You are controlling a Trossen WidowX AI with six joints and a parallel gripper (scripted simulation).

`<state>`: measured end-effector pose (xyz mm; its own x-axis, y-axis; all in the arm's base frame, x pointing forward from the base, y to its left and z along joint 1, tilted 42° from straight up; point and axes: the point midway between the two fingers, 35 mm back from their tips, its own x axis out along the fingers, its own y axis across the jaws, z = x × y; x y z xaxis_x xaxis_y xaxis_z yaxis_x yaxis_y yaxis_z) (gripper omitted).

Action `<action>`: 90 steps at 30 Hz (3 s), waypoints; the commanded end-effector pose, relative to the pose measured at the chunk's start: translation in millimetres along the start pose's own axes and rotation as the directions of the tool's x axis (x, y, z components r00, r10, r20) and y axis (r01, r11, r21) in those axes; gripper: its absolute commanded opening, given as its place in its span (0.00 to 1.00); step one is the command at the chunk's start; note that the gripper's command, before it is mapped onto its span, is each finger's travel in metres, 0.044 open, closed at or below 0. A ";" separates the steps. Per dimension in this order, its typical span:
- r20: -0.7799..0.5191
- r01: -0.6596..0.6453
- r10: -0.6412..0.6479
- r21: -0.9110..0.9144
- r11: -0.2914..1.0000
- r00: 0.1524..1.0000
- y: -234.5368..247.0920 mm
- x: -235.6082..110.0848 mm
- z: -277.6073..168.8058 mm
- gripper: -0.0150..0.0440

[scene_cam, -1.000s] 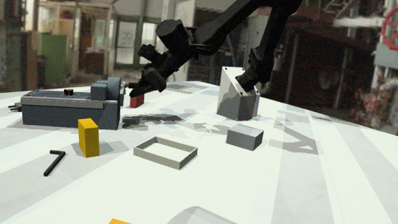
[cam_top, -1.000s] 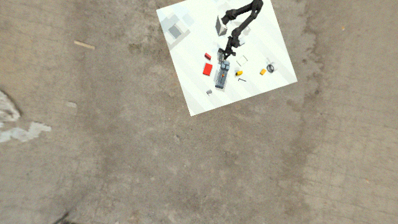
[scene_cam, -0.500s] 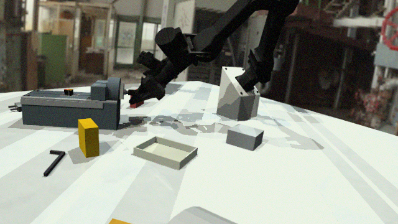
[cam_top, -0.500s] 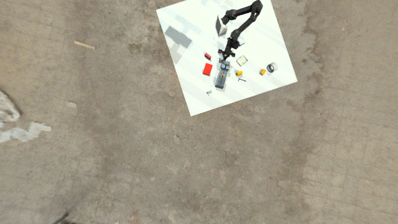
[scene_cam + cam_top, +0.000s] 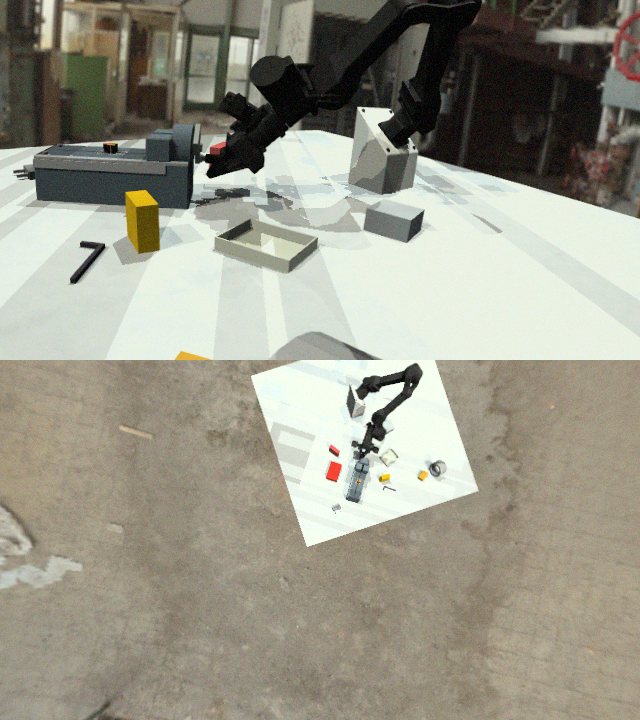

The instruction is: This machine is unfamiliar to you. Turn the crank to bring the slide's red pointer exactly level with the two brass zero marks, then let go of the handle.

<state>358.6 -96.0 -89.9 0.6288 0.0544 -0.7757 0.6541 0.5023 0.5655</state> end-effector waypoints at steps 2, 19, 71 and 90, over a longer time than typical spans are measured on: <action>-0.010 -0.008 0.008 -0.006 1.000 1.000 7.9 4.9 -4.9 0.25; -0.010 -0.009 0.009 -0.005 1.000 1.000 17.1 6.9 -6.9 0.25; -0.010 -0.009 0.009 -0.005 1.000 1.000 25.8 6.3 -6.1 0.25; -0.010 -0.009 0.009 -0.005 1.000 1.000 27.5 6.1 -6.0 0.25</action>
<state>371.7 -82.0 -85.2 0.6180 0.0524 -0.7845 0.6641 0.4993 0.5565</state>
